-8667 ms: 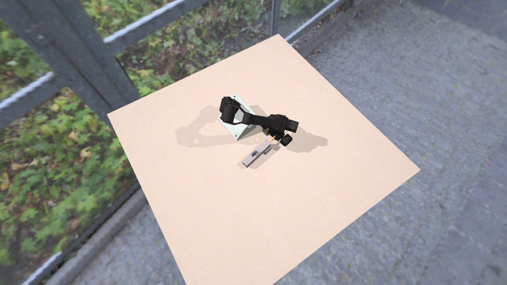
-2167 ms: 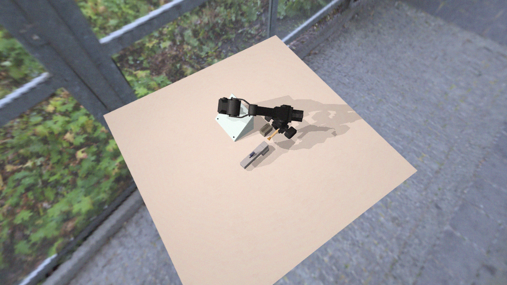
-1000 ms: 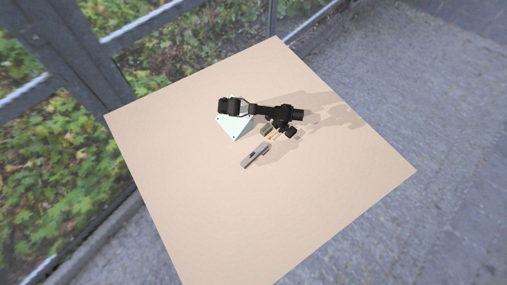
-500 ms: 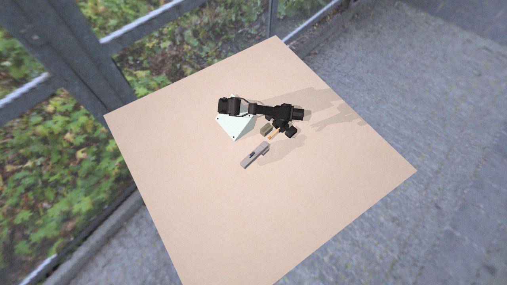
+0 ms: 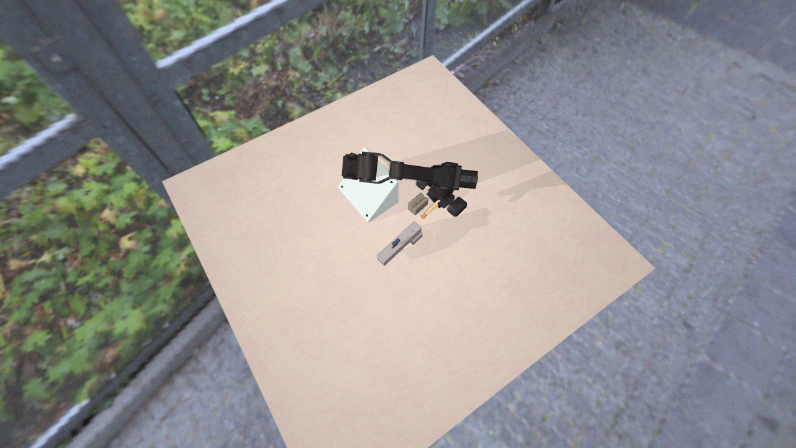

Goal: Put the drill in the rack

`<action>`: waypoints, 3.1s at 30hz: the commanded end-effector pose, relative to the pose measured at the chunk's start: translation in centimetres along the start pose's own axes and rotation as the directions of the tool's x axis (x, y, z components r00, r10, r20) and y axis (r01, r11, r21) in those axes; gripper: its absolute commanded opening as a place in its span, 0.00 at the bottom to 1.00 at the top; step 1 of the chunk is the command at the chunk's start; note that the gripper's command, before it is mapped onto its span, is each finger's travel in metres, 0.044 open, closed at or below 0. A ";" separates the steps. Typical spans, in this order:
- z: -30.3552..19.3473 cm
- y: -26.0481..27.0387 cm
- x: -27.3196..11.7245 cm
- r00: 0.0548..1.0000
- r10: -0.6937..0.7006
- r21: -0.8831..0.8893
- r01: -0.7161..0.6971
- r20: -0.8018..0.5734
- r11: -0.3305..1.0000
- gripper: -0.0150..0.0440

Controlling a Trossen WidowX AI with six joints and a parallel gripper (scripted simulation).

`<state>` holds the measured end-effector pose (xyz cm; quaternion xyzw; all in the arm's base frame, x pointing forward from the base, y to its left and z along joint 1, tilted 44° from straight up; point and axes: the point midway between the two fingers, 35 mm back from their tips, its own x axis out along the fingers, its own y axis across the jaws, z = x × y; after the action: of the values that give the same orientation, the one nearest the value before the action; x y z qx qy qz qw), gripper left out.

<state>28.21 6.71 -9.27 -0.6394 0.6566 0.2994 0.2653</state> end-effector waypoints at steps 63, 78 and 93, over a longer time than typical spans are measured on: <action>2.0 7.4 0.4 1.000 0.000 0.002 0.000 0.008 1.000 0.25; 2.1 7.5 2.7 1.000 0.000 0.002 0.000 0.007 1.000 0.25; 2.2 7.5 4.2 1.000 0.000 0.002 0.000 0.006 1.000 0.25</action>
<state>20.48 5.77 -13.12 -0.6351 0.6578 0.3001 0.2718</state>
